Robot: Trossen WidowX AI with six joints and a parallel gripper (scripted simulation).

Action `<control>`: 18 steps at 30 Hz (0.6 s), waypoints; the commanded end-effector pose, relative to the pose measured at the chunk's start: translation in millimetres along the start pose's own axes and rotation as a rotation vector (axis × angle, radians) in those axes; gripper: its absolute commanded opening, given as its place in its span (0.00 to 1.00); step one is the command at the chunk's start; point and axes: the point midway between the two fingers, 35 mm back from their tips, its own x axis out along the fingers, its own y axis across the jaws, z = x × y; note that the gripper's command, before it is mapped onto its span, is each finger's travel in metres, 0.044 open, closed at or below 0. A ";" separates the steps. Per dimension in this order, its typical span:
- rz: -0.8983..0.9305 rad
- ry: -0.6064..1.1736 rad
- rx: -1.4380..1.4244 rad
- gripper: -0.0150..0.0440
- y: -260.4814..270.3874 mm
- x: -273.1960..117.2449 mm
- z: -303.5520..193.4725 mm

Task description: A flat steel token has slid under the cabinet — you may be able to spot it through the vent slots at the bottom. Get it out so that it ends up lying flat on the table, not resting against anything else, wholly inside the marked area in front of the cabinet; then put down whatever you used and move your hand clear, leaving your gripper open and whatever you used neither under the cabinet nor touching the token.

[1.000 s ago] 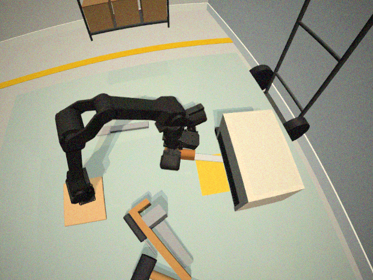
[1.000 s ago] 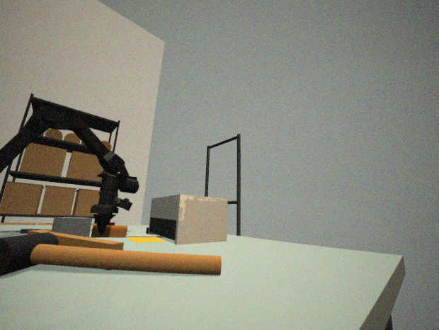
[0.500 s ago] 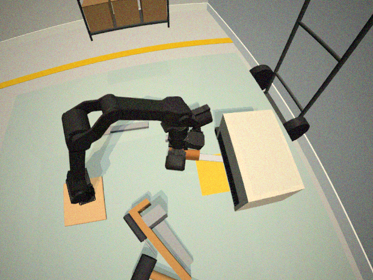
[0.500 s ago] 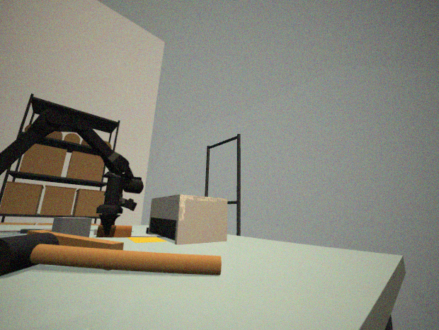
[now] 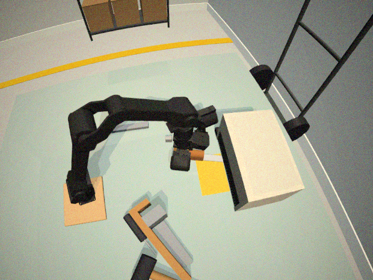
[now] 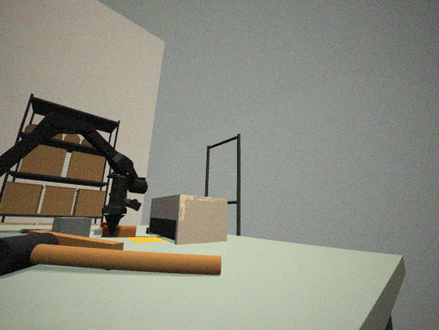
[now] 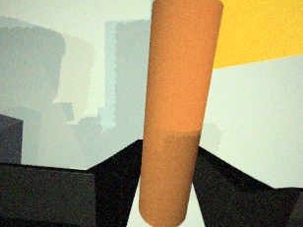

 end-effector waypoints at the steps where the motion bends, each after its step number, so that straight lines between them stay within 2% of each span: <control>1: 0.001 -0.006 -0.002 0.25 -0.5 -0.5 6.6; 18: 0.001 -0.007 -0.002 0.25 -0.6 -0.9 23.2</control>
